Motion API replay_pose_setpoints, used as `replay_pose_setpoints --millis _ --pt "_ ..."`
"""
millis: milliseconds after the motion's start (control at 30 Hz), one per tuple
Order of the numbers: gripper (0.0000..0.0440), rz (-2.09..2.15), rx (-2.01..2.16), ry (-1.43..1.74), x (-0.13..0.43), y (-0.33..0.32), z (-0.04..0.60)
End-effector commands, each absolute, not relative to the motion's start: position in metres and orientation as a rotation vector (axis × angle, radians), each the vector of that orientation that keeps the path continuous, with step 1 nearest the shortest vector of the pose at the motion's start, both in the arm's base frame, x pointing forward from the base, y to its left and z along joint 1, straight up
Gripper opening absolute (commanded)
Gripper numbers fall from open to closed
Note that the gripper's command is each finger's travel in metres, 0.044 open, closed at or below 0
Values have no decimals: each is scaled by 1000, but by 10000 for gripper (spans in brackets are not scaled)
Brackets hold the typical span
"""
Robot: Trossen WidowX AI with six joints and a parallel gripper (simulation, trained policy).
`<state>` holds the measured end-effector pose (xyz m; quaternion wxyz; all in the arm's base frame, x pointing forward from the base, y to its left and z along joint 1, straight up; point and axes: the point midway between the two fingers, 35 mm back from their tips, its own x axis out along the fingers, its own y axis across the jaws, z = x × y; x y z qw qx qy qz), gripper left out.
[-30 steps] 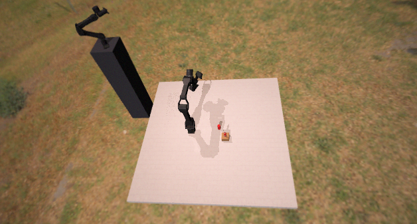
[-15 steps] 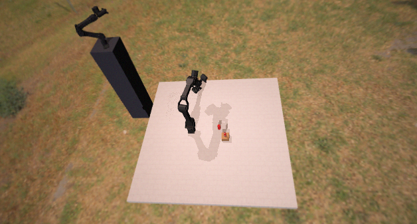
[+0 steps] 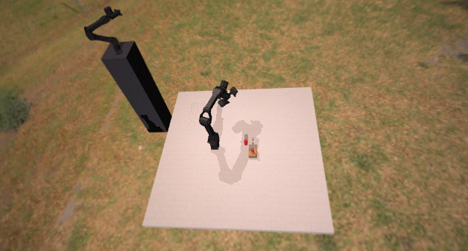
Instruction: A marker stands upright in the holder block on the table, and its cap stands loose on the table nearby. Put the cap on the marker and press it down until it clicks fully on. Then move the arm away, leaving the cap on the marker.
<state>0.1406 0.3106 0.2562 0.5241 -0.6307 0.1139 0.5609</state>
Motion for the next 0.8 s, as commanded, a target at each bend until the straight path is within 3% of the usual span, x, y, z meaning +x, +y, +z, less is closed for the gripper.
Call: replay_pose_setpoints --millis 0,767 --pt "331 1341 -1493 333 147 301 250" --pt "330 1288 -1396 633 187 250 227"
